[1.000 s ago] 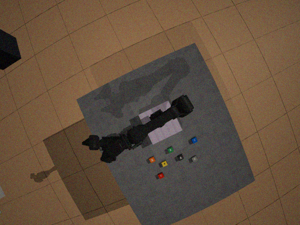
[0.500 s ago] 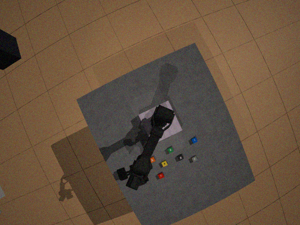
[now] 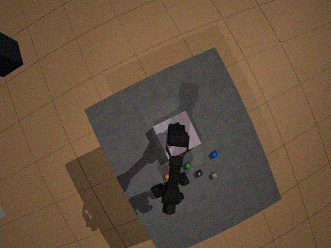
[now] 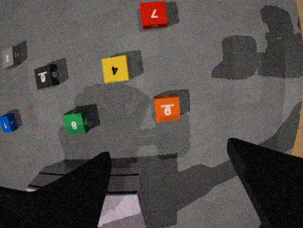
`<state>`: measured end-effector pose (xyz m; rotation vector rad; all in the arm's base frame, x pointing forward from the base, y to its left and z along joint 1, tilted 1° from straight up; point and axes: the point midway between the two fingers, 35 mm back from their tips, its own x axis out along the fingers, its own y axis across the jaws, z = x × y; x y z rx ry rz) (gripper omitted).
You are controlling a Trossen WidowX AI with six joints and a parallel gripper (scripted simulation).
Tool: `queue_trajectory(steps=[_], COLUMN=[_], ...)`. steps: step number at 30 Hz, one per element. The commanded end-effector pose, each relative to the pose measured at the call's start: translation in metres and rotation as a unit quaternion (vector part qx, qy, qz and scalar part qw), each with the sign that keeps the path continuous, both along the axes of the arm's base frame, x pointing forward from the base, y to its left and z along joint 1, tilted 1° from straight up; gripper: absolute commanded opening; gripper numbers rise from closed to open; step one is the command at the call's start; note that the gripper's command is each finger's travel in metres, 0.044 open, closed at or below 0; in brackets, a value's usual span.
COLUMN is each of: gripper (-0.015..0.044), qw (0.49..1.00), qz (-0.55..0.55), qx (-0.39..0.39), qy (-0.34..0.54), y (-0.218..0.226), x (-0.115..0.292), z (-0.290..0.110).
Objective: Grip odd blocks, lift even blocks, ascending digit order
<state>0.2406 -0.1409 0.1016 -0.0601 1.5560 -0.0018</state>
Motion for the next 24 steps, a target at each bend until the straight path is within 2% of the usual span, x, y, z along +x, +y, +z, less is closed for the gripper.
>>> queue_trajectory(steps=[1,13,19,24], gripper=[0.0400,0.0400,0.0400,0.0400], qw=[1.000,1.000,1.000,1.000], qz=[-0.002,-0.002,-0.002,-0.002], qx=[0.006,0.006,0.008,0.008], qy=[0.005,0.005,0.002,0.002], y=[0.002,0.003,0.052,0.054], x=[0.000,0.003,0.064,0.066], z=[-0.002,-0.002,-0.003,-0.003])
